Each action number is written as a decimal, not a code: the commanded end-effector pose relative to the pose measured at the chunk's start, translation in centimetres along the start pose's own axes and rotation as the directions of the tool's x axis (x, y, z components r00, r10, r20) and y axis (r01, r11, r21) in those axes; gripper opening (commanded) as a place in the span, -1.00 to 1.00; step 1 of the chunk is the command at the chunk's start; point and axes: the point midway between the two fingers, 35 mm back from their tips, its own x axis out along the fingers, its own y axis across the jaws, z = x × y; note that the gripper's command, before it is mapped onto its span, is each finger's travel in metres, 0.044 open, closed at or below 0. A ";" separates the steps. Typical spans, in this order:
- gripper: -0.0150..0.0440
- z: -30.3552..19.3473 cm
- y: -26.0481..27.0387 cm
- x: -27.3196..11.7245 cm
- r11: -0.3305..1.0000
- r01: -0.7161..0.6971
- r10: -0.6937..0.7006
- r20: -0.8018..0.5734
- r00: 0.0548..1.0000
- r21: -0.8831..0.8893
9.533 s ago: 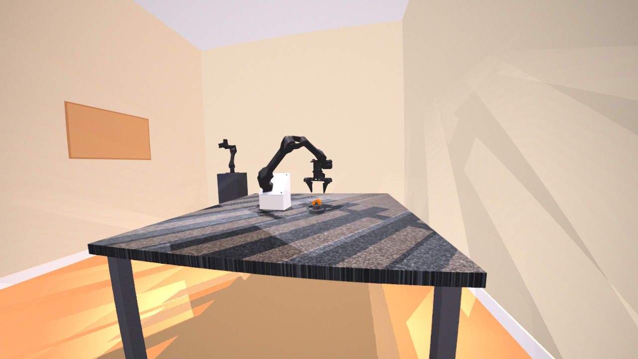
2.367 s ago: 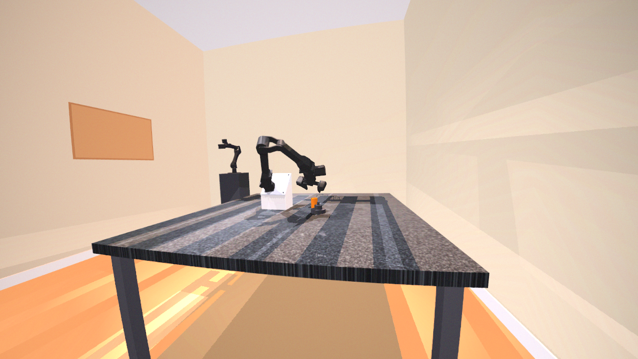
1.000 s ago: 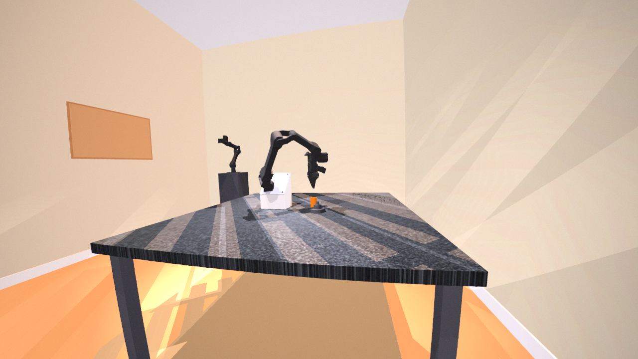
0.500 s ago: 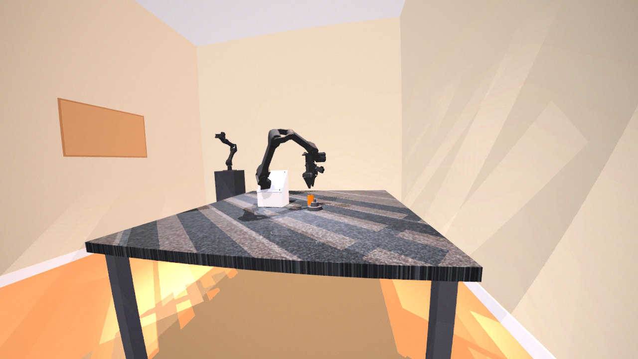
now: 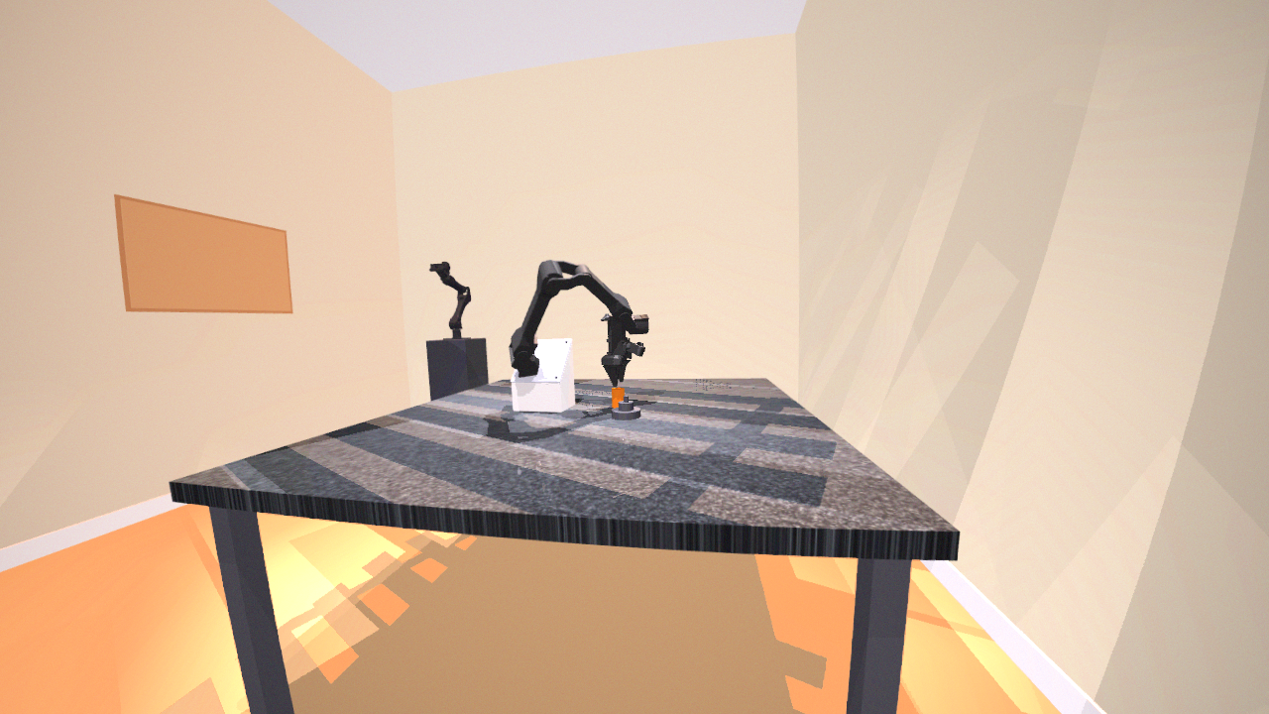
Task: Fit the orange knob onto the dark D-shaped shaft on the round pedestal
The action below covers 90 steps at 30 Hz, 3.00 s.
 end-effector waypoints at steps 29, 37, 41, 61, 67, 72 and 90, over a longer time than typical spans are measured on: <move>1.00 -0.1 -0.1 5.3 1.000 0.006 -0.006 -0.001 1.000 -0.004; 1.00 -0.2 -0.2 6.5 1.000 0.009 -0.009 -0.002 1.000 -0.004; 0.82 -0.2 -0.3 6.6 1.000 0.009 -0.009 -0.002 1.000 -0.004; -0.49 0.1 0.2 5.0 1.000 0.002 -0.002 0.001 1.000 -0.005; -0.49 0.6 1.1 1.0 1.000 -0.009 0.009 0.003 1.000 -0.007; -0.49 0.4 1.5 -2.7 1.000 -0.015 0.015 0.002 1.000 -0.004; -0.49 0.4 0.5 -7.0 1.000 -0.007 0.007 0.000 1.000 -0.006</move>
